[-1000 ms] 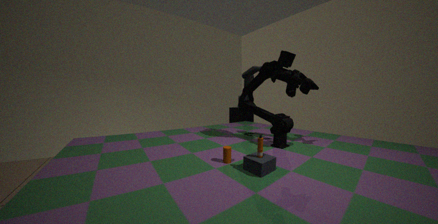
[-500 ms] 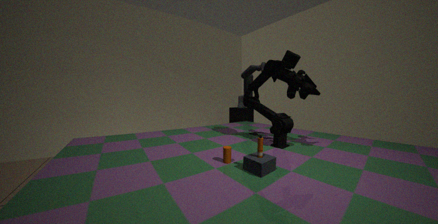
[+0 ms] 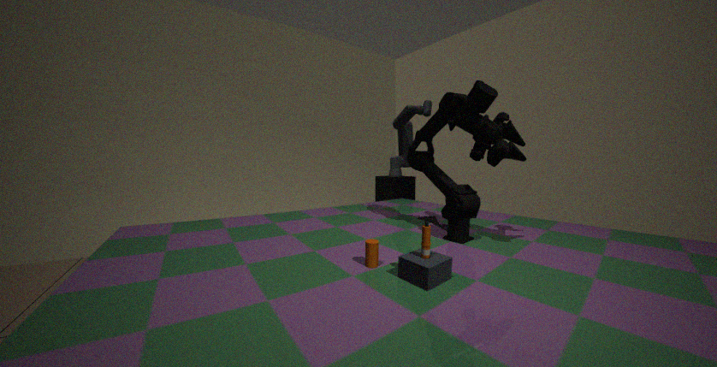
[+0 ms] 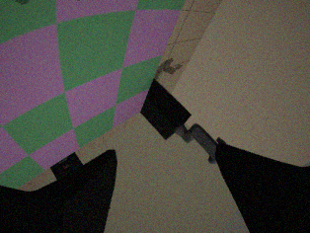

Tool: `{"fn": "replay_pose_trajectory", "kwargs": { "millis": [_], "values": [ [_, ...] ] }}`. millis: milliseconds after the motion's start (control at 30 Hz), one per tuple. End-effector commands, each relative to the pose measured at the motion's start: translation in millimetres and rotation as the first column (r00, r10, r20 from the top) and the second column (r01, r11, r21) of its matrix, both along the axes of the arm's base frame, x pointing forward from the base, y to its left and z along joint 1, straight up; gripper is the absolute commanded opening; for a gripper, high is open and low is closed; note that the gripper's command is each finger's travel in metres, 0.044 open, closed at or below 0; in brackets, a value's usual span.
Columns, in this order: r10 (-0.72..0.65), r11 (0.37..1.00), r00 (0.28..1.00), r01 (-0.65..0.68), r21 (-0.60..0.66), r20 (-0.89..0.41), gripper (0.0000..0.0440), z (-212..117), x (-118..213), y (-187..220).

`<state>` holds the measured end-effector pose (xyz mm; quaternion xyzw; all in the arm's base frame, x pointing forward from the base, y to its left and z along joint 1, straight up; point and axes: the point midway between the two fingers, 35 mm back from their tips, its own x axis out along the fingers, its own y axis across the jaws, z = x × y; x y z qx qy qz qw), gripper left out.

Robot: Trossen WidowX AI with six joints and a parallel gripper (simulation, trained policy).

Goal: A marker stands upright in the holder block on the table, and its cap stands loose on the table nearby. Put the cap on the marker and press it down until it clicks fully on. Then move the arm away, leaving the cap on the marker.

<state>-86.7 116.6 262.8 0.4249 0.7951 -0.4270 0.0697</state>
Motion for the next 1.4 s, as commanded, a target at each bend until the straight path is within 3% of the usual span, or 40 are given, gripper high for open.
{"fn": "replay_pose_trajectory", "kwargs": {
  "millis": [0, 633, 1367],
  "values": [
    [-0.035, 0.999, 0.999, 0.036, -0.03, 0.004, 0.0315, 0, 5, 4],
    [-0.213, 0.955, 0.977, 0.209, -0.209, 0.001, 0.0316, -11, 35, 23],
    [-0.402, 0.844, 0.915, 0.381, -0.378, 0.023, 0.0317, -21, 78, 40]
  ]
}}
